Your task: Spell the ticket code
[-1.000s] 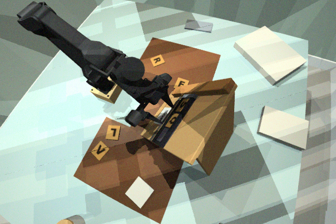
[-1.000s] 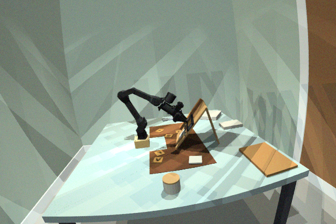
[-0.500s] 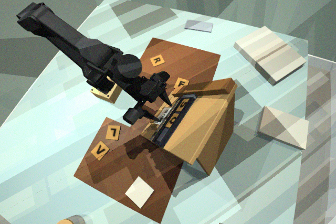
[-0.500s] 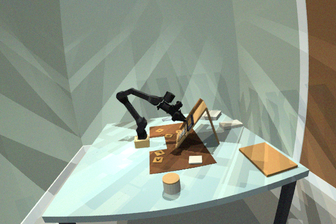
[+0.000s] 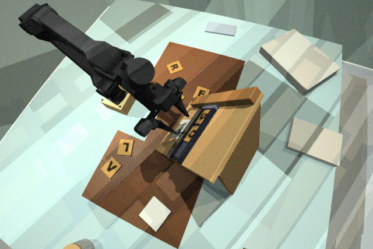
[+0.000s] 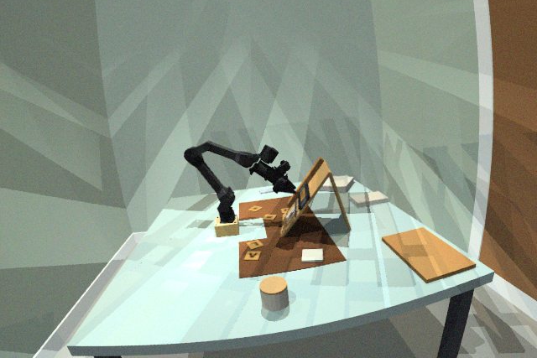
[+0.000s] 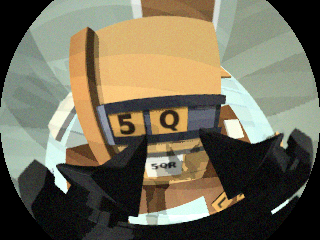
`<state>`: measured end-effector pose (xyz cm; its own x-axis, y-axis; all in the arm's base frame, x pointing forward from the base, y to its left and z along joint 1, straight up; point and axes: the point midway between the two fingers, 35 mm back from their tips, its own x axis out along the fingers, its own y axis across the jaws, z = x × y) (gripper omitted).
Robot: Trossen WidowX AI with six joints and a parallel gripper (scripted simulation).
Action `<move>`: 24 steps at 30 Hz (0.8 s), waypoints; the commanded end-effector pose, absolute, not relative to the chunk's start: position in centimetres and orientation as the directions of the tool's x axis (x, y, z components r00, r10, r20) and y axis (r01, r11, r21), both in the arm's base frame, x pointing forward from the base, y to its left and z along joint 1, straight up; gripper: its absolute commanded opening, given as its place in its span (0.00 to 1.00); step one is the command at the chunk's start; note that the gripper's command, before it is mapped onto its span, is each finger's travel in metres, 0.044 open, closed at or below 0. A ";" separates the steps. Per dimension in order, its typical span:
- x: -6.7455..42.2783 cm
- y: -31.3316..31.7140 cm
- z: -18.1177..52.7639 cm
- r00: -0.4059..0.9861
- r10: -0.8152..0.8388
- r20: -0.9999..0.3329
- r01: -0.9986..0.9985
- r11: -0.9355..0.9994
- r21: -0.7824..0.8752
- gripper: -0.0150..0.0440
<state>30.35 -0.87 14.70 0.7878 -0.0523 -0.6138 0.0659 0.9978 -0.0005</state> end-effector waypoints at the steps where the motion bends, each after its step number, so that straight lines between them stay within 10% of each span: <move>1: 30.4 -0.9 14.7 0.788 -0.052 -0.614 0.066 0.998 0.000 0.62; 9: 30.4 -0.9 14.7 0.788 -0.052 -0.614 0.066 0.998 0.000 0.26; 24: 30.8 -1.2 14.8 0.746 -0.056 -0.663 0.067 0.998 -0.008 0.25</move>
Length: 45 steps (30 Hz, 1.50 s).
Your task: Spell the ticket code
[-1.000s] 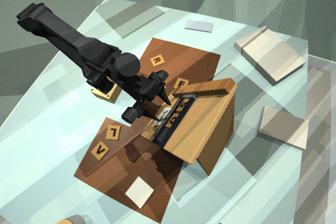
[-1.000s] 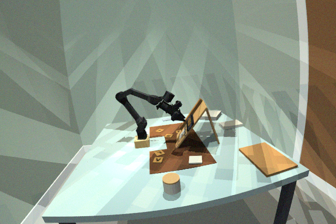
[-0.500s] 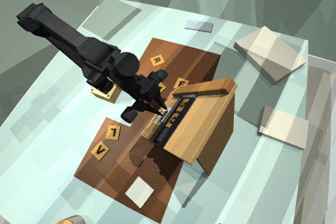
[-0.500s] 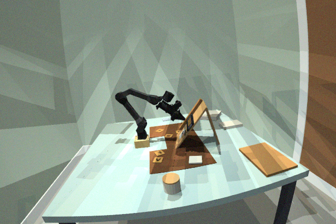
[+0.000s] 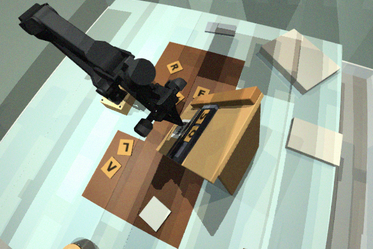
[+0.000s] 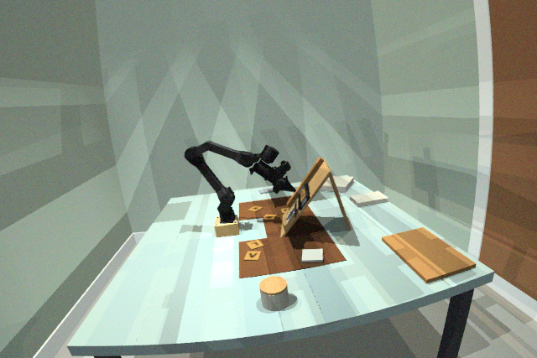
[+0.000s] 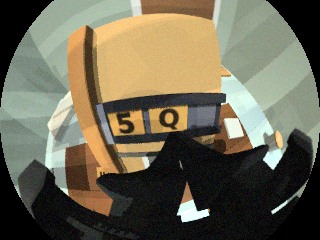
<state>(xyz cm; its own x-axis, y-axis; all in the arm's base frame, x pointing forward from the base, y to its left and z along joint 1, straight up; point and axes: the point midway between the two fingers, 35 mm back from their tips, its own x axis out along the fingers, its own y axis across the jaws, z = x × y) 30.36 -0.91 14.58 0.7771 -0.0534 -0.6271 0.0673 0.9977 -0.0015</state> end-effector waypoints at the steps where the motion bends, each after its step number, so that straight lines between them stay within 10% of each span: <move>1: 31.1 -1.4 14.8 0.717 -0.058 -0.695 0.068 0.998 -0.013 0.25; 15: 32.9 -4.6 15.5 0.225 -0.018 -0.974 0.070 0.998 -0.002 0.25; 45: 33.6 -4.6 14.8 0.219 -0.017 -0.976 0.071 0.997 -0.001 0.25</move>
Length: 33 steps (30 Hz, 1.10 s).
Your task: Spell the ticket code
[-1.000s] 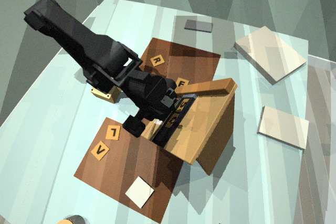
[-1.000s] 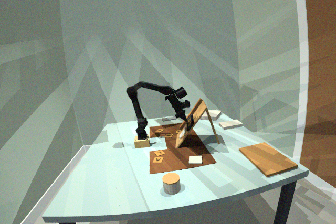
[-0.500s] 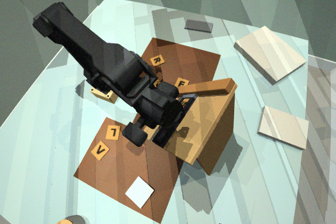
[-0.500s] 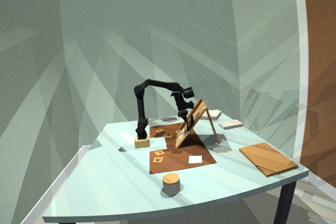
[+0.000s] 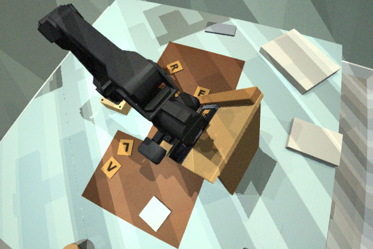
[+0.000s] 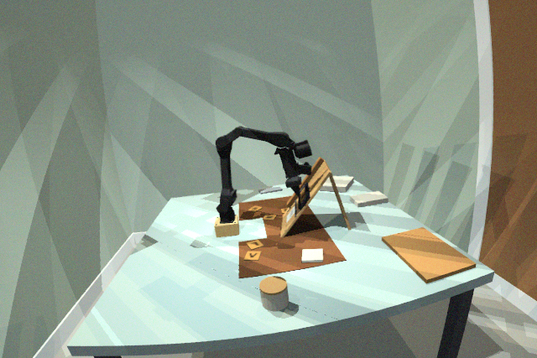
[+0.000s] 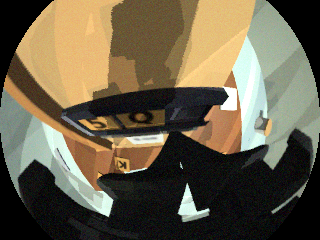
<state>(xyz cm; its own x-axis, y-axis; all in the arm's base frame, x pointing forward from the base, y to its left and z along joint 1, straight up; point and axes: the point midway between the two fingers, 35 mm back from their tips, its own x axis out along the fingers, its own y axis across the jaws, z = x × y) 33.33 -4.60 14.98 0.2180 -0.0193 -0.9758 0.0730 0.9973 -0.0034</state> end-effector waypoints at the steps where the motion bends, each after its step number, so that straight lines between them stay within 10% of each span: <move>1: 33.6 -4.6 14.8 0.219 -0.017 -0.976 0.071 0.997 -0.001 0.25; 33: 34.9 -4.8 14.0 0.220 -0.017 -0.975 0.071 0.997 -0.001 0.25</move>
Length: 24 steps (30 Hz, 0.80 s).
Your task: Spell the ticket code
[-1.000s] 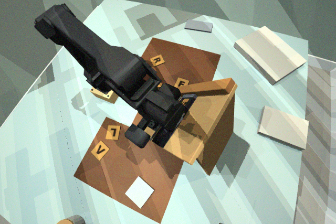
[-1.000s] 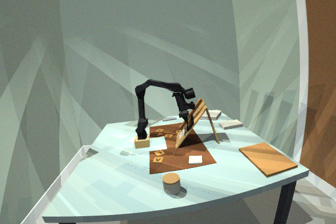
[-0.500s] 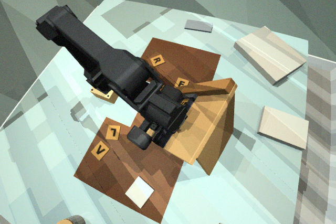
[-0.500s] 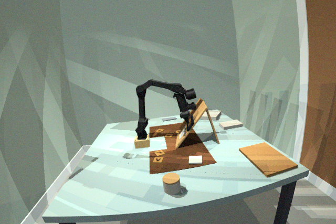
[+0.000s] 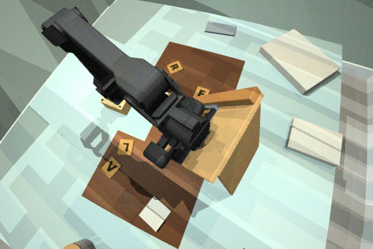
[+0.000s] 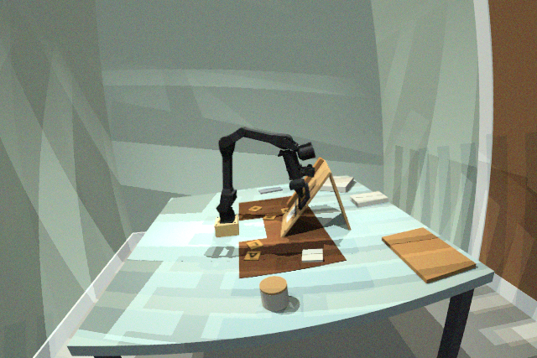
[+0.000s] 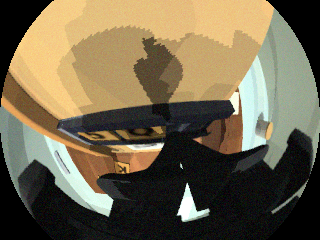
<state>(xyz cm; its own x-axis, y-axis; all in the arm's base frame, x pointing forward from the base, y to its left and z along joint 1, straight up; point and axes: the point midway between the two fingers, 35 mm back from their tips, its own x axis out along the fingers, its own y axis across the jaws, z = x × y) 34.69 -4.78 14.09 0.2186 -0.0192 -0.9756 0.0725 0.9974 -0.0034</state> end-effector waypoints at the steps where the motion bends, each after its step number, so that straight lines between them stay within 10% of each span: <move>1: 35.0 -4.8 13.9 0.220 -0.017 -0.975 0.071 0.997 -0.001 0.25; 24: 35.2 -4.6 13.7 0.220 -0.017 -0.975 0.071 0.997 -0.001 0.25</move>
